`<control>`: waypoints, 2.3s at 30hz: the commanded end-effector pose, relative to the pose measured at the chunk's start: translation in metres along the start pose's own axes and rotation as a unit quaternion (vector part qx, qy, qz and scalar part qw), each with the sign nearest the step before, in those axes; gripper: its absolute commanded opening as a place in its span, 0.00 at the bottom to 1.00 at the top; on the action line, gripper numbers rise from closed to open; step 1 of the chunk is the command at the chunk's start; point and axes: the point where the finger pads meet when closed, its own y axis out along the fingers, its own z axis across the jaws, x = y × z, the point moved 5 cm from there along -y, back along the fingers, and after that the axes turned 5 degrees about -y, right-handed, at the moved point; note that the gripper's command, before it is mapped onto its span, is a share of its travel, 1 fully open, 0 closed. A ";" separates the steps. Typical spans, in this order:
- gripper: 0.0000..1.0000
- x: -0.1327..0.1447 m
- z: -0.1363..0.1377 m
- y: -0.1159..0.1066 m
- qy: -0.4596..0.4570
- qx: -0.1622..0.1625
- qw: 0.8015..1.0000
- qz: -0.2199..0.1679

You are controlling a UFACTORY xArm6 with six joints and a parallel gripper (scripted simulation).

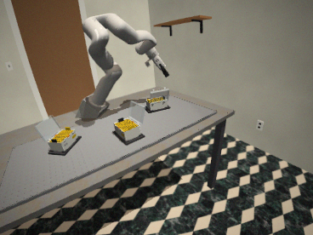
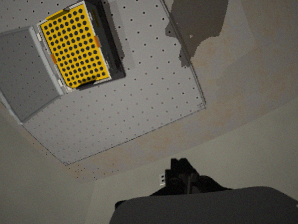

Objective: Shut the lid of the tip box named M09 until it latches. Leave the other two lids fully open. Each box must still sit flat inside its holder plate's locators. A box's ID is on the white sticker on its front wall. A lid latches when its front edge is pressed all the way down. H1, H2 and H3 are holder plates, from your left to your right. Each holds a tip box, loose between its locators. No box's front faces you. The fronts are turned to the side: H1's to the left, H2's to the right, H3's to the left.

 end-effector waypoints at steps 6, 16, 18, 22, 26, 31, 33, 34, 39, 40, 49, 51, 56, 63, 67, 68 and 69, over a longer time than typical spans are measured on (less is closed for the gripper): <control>0.00 0.004 0.000 -0.008 0.000 -0.009 1.000 0.002; 0.00 0.004 0.000 -0.008 0.000 -0.009 1.000 0.002; 0.00 0.004 0.000 -0.008 0.000 -0.009 1.000 0.002; 0.00 0.004 0.000 -0.008 0.000 -0.009 1.000 0.002; 0.00 0.003 -0.008 -0.009 0.029 -0.026 0.999 0.003; 0.00 0.001 -0.029 -0.011 0.101 -0.067 0.993 0.006; 0.00 -0.001 -0.037 -0.011 0.122 -0.079 0.989 0.007; 0.00 -0.001 -0.042 -0.012 0.122 -0.079 0.989 0.007; 0.00 -0.005 -0.067 -0.015 0.122 -0.079 0.989 0.007; 0.00 -0.005 -0.072 -0.015 0.122 -0.079 0.989 0.007; 0.00 -0.010 -0.106 -0.019 0.122 -0.080 0.989 0.006; 0.00 -0.011 -0.116 -0.020 0.122 -0.080 0.989 0.006; 0.00 -0.014 -0.136 -0.022 0.122 -0.080 0.989 0.006; 0.00 -0.014 -0.136 -0.022 0.122 -0.080 0.989 0.006; 0.00 -0.018 -0.146 -0.024 0.090 -0.070 0.993 0.011; 0.00 -0.020 -0.151 -0.025 0.075 -0.065 0.995 0.014; 0.00 -0.021 -0.156 -0.026 0.059 -0.061 0.996 0.017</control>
